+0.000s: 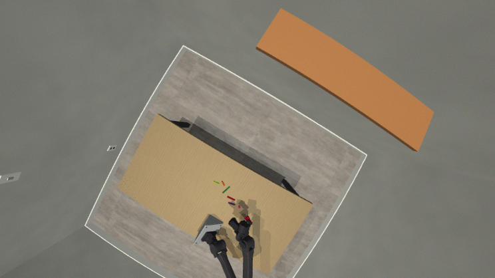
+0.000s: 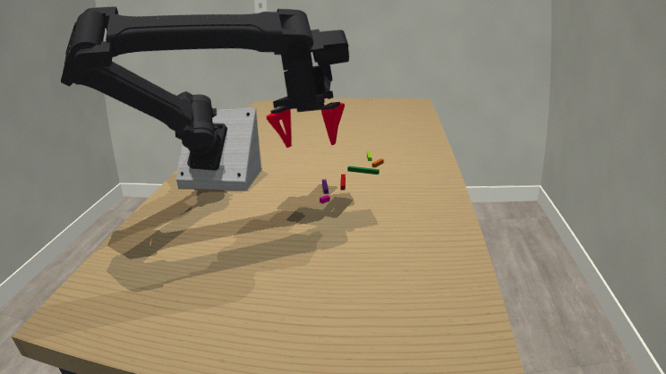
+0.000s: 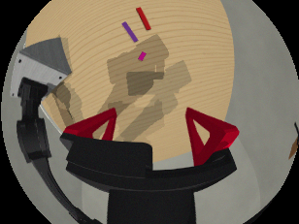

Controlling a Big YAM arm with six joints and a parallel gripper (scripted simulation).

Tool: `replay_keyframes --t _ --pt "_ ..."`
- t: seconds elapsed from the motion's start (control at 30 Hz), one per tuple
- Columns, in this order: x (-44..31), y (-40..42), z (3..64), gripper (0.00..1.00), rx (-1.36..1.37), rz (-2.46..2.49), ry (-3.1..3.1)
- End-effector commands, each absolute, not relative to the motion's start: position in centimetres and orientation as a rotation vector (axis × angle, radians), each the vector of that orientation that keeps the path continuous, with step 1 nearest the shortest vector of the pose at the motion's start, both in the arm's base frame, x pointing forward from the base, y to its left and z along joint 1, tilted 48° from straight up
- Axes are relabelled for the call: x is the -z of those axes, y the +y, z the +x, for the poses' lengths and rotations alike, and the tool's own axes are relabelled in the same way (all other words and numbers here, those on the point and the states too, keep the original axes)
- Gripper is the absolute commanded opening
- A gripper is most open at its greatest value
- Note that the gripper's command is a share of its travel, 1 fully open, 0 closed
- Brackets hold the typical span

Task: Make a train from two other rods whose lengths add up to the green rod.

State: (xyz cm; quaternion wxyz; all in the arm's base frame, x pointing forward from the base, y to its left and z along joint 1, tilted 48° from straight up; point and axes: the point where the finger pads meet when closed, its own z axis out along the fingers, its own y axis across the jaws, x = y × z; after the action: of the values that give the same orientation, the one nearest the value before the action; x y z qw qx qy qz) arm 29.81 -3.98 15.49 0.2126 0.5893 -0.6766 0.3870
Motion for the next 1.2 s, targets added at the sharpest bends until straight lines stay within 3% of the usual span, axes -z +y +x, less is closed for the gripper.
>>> replay_keyframes --t 0.0,1.17 --pt "-16.4 -2.9 31.1 1.0 -1.127 1.638 -1.938" --pt "-12.5 -5.7 29.3 1.0 -1.092 1.408 -2.146"
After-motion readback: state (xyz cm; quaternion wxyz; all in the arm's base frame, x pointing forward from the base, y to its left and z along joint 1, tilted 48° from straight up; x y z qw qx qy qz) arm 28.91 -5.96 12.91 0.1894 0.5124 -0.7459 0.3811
